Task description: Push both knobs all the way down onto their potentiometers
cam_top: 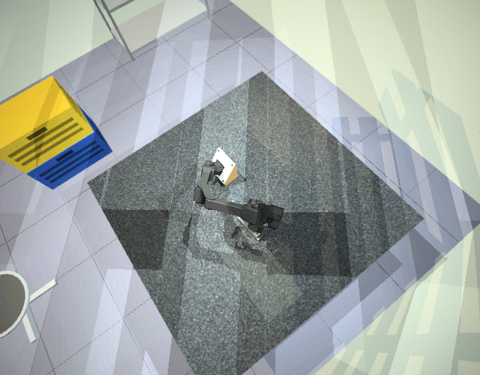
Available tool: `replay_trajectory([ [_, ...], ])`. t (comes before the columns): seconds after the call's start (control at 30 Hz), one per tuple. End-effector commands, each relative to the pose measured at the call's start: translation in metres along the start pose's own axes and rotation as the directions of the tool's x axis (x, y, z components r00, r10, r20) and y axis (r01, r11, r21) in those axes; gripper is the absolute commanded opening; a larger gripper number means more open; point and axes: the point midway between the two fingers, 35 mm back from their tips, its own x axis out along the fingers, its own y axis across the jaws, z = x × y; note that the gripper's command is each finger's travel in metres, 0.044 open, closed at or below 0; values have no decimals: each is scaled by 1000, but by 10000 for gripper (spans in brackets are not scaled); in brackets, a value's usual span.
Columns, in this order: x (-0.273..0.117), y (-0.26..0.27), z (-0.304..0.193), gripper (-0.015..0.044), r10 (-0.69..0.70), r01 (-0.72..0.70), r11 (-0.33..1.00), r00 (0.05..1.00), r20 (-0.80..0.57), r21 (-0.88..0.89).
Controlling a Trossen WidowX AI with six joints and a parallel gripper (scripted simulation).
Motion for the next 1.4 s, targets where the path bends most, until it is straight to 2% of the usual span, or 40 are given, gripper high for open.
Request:
replay_trajectory([
  [0.0, 9, -1, 0, 0, -10, 10, 1000, 1000, 4, -8],
  [1.37, 21, -1, 0, 0, -10, 10, 1000, 1000, 4, -8],
])
